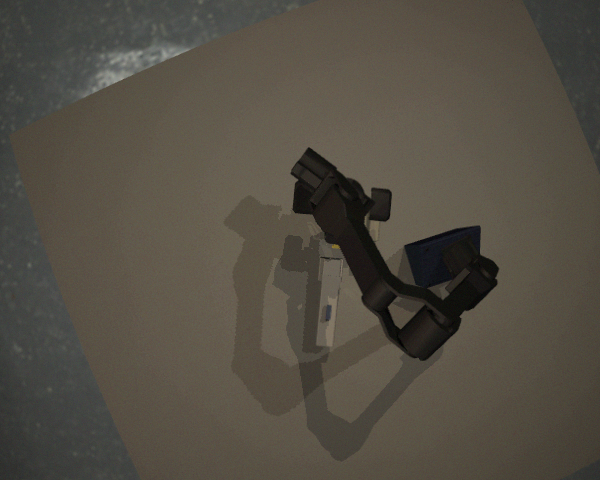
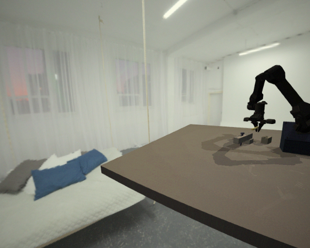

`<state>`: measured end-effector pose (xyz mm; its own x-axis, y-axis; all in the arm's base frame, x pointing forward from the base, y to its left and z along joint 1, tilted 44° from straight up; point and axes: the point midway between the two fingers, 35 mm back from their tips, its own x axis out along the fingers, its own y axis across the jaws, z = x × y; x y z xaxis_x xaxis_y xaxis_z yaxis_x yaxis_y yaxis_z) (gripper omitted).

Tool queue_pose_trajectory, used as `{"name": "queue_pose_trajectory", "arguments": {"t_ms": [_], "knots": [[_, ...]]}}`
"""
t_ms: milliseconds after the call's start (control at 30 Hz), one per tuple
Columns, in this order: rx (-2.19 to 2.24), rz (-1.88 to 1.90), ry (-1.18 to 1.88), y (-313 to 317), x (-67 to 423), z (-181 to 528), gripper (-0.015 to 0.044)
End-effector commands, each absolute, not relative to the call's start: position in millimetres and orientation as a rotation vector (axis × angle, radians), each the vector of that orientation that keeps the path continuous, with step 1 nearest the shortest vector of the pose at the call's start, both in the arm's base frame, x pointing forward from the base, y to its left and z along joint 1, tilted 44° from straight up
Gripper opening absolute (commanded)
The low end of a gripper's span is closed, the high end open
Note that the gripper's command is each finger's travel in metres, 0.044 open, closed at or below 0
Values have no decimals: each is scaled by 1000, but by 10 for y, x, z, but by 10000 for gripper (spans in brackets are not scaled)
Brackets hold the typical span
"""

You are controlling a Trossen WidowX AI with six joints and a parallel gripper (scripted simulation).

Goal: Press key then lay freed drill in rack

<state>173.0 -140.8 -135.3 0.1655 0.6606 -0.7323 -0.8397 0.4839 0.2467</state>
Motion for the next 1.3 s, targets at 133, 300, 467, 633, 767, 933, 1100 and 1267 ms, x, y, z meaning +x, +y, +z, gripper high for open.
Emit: {"name": "queue_pose_trajectory", "arguments": {"t_ms": [133, 300, 467, 633, 767, 933, 1100, 1267], "knots": [[-243, 1081, 902, -1450, 1727, -1332, 0], [-243, 1081, 903, -1437, 1699, -1331, 0], [-242, 1081, 903, -1382, 1613, -1333, 0], [-242, 1081, 903, -1324, 1528, -1337, 0], [-242, 1081, 904, -1284, 1460, -1339, 0], [-241, 1082, 904, -1237, 1375, -1339, 0], [-241, 1082, 905, -1198, 1289, -1336, 0], [-240, 1082, 905, -1167, 1204, -1329, 0]]}}
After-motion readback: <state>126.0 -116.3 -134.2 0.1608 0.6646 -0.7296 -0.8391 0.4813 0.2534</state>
